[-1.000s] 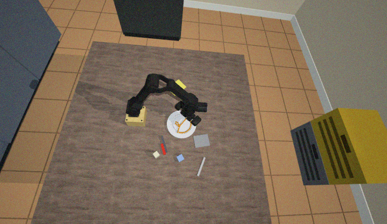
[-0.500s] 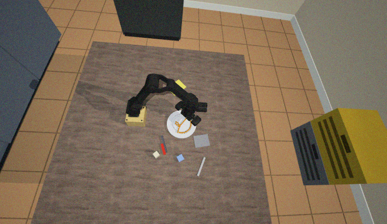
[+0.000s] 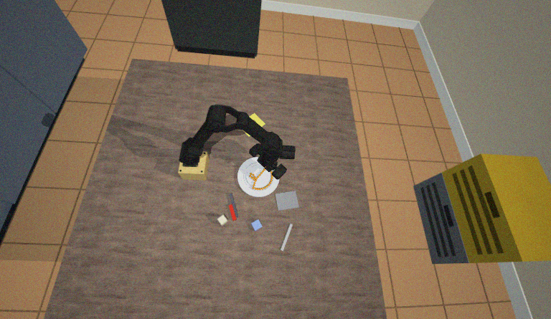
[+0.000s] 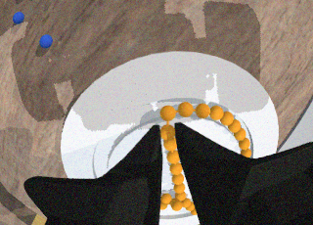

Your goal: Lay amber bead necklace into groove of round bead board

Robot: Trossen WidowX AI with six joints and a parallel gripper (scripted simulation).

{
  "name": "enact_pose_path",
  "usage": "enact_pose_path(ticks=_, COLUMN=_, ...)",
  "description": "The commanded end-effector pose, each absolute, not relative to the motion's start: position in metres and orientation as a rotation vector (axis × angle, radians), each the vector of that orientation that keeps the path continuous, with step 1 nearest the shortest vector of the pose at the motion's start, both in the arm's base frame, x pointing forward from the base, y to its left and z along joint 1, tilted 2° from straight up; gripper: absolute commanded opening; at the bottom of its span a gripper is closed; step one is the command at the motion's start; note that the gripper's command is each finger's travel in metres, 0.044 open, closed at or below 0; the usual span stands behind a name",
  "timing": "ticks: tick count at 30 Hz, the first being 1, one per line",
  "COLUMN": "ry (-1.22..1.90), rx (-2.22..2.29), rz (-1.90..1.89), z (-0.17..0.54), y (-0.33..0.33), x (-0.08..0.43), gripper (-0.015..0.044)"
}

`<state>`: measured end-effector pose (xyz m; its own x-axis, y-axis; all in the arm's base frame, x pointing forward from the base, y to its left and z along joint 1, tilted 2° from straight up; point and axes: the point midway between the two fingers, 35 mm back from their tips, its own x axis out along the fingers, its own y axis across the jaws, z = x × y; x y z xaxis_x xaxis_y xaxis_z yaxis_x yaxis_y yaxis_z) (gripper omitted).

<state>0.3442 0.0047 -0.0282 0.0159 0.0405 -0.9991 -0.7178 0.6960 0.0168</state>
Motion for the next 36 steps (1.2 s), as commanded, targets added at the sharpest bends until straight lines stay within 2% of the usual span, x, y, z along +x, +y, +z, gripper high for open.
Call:
enact_pose_path(ticks=1, ry=1.447, rx=-0.600, rz=0.649, z=-0.026, y=0.005, x=0.344, gripper=0.0000)
enact_pose_path(ticks=19, ry=1.446, rx=-0.599, rz=0.650, z=-0.033, y=0.019, x=0.343, gripper=0.0000)
enact_pose_path(ticks=36, ry=1.443, rx=-0.602, rz=0.651, z=-0.028, y=0.019, x=0.344, gripper=0.0440)
